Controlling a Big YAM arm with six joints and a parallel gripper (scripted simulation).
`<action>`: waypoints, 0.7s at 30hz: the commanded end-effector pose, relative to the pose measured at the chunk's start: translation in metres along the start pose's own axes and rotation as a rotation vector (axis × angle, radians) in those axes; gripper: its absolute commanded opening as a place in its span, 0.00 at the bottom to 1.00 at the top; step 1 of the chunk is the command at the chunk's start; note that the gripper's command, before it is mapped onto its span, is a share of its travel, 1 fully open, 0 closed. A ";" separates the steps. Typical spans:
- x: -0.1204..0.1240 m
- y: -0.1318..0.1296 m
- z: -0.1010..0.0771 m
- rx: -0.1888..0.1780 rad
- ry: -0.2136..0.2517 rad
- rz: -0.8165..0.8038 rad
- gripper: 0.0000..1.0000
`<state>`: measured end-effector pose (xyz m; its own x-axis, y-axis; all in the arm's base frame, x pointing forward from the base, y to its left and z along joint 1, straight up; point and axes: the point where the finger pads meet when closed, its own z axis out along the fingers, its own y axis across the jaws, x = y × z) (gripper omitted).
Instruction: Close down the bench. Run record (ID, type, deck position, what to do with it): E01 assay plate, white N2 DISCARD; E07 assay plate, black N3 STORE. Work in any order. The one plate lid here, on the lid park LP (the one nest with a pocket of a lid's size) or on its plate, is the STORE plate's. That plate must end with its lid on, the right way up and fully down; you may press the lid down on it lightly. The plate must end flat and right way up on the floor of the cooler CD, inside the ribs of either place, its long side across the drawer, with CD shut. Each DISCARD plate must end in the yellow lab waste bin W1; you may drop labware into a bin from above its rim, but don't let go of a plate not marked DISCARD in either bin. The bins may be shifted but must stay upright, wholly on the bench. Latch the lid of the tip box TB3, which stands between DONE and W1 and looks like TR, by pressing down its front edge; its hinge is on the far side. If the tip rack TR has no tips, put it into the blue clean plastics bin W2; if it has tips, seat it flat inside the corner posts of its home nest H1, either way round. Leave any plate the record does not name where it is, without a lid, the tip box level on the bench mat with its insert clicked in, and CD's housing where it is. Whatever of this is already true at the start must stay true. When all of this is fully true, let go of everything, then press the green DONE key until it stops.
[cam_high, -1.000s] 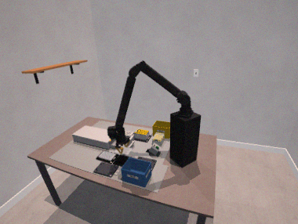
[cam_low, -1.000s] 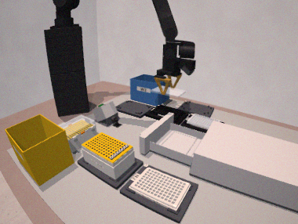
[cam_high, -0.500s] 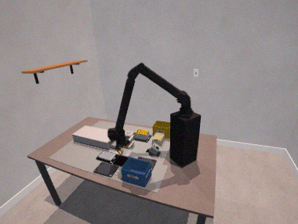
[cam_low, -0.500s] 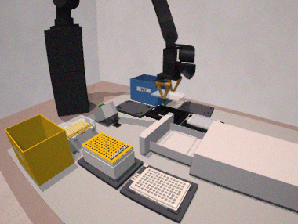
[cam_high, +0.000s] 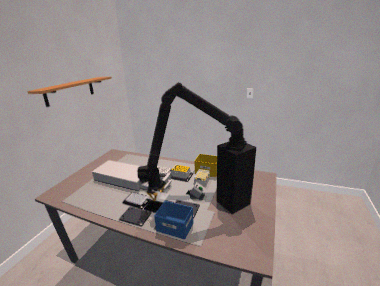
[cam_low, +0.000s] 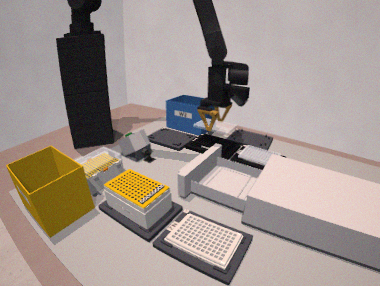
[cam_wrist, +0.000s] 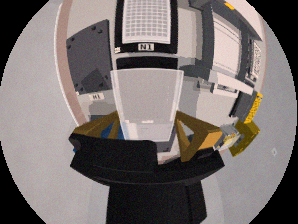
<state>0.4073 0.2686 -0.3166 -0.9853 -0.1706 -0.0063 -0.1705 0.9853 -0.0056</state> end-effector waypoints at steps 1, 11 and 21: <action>-0.017 0.005 0.004 -0.014 -0.031 -0.012 0.00; -0.016 0.005 0.015 -0.013 -0.029 -0.011 0.00; -0.016 0.004 0.026 -0.013 -0.029 -0.010 0.00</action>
<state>0.4062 0.2679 -0.3420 -0.9853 -0.1711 -0.0036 -0.1710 0.9852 -0.0068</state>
